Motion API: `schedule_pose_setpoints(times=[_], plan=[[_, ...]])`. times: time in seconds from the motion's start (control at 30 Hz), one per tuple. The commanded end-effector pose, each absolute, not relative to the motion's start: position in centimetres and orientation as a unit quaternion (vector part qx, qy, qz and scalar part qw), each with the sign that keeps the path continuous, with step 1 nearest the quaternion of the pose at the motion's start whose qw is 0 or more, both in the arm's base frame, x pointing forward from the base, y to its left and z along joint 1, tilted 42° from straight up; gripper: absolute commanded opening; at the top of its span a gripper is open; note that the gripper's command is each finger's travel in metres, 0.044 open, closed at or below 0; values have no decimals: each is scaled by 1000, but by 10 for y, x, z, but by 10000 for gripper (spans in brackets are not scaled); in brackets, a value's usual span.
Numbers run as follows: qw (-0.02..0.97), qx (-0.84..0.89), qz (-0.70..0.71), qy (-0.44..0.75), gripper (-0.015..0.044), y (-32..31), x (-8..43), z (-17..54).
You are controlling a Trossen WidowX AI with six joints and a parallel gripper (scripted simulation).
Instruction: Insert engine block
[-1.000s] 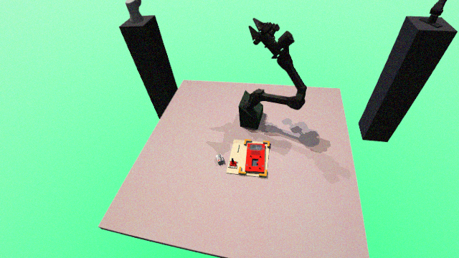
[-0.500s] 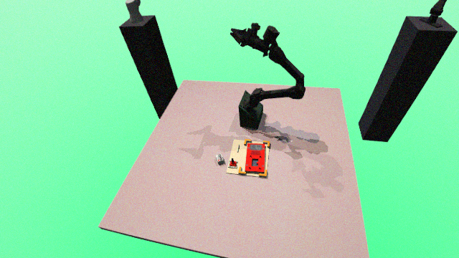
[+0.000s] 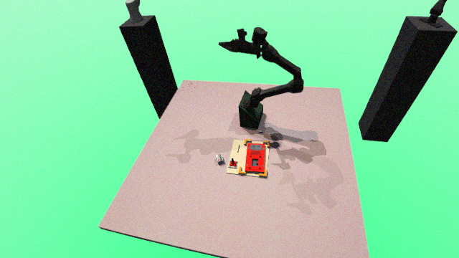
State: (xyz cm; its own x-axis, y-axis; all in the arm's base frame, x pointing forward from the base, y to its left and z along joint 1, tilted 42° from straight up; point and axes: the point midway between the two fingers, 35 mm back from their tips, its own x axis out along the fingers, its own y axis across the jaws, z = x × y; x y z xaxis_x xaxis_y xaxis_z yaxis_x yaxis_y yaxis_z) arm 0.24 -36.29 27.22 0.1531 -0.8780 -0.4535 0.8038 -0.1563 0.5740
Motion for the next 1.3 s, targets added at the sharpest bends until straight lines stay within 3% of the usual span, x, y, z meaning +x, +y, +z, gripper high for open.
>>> schedule_pose_setpoints(times=[0.0, 0.63, 1.27], plan=[[668, 401, -627, 4, 440, -368, 22, 256], [764, 372, -460, 259, 440, -364, 132, 175], [824, 279, -215, 444, 440, -320, 227, 105]])
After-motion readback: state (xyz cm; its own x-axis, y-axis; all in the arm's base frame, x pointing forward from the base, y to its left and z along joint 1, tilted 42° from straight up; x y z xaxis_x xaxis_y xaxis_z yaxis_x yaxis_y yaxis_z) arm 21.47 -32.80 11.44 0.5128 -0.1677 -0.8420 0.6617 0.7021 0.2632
